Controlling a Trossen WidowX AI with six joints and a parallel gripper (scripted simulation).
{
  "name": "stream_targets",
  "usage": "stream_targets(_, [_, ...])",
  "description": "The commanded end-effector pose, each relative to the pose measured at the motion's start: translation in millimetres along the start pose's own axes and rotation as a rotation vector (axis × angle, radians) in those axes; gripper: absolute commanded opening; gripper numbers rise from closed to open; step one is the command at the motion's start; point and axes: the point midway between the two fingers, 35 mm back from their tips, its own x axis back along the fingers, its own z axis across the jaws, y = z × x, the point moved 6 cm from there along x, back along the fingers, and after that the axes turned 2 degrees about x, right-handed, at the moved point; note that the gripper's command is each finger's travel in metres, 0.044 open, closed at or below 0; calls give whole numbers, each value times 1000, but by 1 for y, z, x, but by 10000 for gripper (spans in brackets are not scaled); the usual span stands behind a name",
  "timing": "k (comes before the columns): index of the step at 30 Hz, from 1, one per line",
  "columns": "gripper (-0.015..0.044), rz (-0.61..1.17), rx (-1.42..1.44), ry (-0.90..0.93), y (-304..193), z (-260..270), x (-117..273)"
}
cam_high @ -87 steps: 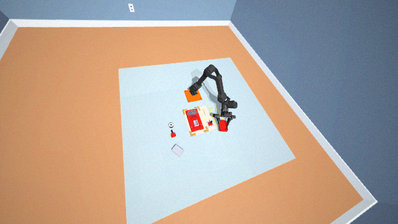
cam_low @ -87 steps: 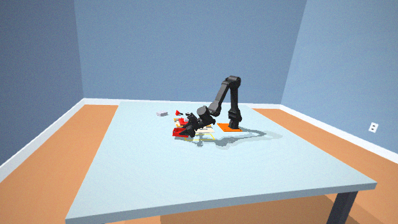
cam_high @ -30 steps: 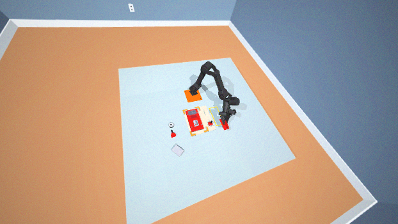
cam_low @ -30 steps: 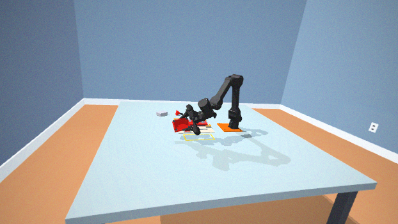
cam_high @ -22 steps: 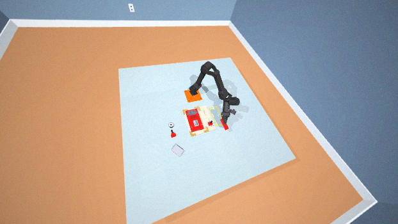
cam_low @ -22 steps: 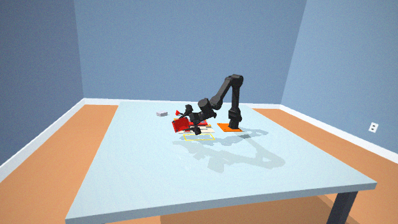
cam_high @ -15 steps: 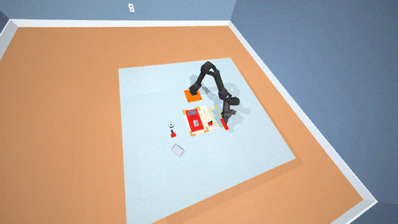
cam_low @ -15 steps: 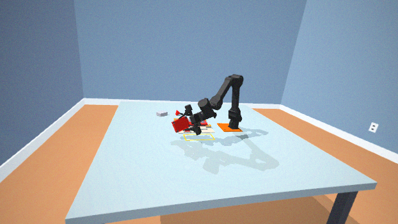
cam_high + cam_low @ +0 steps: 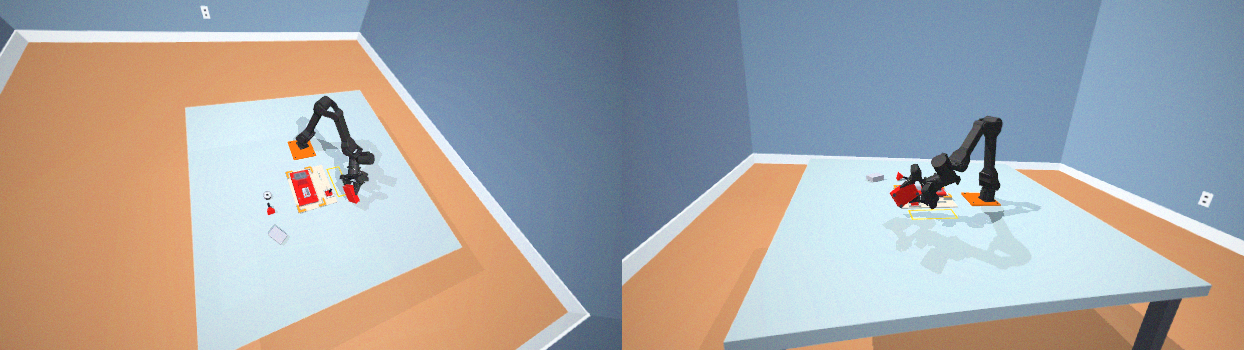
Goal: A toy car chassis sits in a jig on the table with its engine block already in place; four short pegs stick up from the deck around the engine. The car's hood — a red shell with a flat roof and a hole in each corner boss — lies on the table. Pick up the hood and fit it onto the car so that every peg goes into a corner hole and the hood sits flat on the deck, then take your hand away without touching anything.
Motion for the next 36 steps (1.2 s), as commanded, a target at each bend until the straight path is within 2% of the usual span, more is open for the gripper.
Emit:
stream_targets(1, [0, 0, 67, -1, 0, 0, 0])
stream_targets(36, [0, -1, 1106, 0, 11, 38, -8])
